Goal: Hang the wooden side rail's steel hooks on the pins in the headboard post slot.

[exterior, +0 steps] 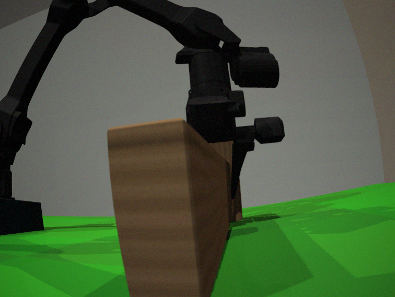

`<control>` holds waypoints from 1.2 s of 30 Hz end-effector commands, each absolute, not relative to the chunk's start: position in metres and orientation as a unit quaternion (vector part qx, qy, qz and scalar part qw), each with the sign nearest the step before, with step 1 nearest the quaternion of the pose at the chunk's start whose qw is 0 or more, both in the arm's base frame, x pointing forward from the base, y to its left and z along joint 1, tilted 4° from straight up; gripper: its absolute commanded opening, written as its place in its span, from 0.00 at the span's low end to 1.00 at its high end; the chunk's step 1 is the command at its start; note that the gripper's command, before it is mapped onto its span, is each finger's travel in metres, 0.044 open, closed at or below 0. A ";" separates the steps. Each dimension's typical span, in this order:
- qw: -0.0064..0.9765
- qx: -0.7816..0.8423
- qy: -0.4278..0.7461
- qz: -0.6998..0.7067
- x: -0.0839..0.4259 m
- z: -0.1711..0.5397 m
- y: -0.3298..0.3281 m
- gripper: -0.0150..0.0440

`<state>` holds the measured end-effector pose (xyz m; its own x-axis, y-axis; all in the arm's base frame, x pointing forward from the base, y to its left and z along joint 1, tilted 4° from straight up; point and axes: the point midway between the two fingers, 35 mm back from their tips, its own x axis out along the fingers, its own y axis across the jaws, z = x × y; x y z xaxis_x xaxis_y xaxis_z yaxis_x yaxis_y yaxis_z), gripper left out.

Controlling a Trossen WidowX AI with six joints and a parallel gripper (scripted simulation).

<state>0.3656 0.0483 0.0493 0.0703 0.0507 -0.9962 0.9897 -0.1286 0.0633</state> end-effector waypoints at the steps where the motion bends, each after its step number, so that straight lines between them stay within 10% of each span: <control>1: 0.470 0.563 0.463 -0.498 0.367 0.052 0.050 0.25; 36: 0.470 0.563 0.463 -0.498 0.368 0.052 0.053 0.25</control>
<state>0.3667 0.0520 0.0505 0.0691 0.0527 -0.9962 0.9898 -0.1287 0.0619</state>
